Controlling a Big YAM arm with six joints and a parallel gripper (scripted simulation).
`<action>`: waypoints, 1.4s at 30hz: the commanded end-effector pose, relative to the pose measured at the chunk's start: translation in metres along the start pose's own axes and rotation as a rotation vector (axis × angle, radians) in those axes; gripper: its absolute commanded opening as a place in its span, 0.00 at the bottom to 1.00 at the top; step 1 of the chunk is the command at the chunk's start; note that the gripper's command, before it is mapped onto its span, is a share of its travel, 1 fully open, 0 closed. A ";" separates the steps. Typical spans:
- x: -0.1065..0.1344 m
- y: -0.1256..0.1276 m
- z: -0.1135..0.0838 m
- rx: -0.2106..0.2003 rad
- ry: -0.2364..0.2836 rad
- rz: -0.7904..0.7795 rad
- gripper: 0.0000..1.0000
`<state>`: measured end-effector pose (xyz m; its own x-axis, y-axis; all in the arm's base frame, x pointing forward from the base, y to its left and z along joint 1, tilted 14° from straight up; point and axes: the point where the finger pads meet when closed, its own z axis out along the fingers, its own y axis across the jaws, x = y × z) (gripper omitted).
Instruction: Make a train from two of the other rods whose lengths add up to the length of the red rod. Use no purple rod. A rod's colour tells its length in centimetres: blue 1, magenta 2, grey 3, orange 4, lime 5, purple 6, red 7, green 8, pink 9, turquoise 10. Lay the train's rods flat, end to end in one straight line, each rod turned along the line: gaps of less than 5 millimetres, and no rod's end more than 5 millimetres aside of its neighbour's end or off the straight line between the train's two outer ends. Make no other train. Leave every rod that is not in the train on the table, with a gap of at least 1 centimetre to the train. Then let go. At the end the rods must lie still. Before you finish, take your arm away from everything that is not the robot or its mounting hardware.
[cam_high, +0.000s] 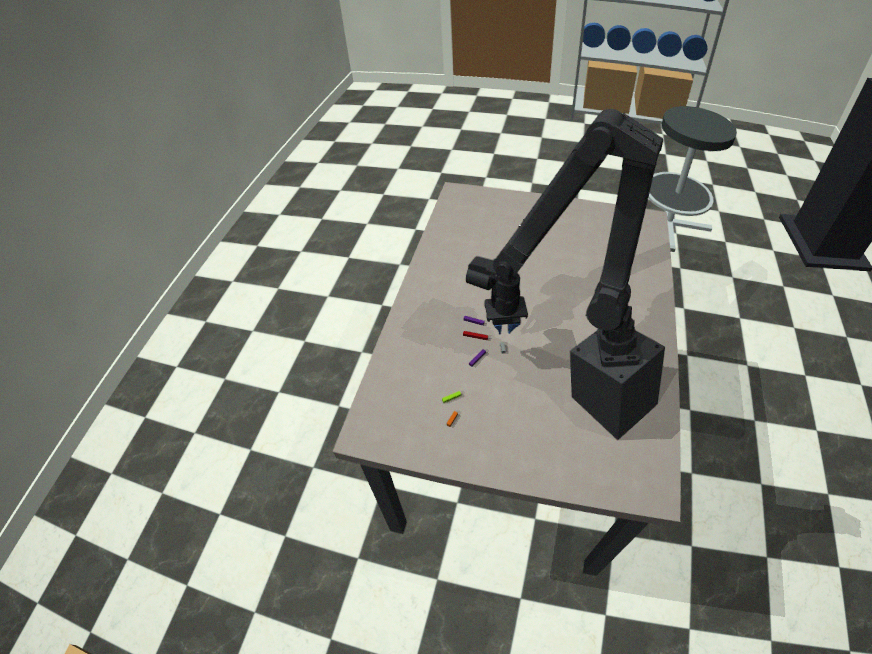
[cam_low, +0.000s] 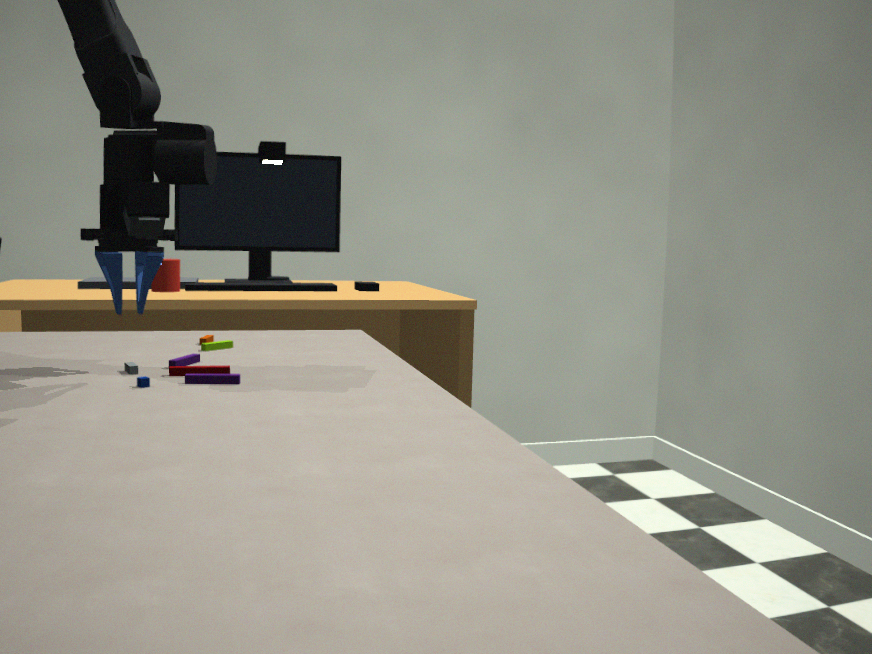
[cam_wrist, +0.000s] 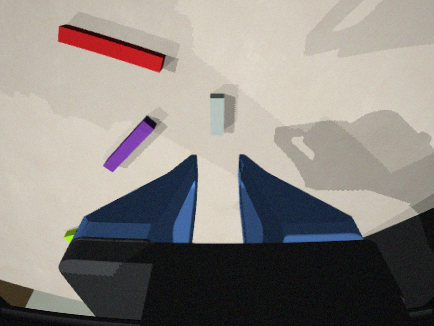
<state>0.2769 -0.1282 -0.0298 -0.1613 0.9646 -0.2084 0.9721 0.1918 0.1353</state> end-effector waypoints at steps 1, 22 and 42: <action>-0.004 0.012 -0.004 -0.021 -0.016 0.004 0.23; -0.003 0.012 -0.001 -0.019 -0.015 0.004 0.23; -0.002 -0.001 0.019 0.001 -0.007 0.005 0.23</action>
<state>0.2819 -0.1302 -0.0426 -0.1594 0.9644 -0.2108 0.9716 0.1911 0.1396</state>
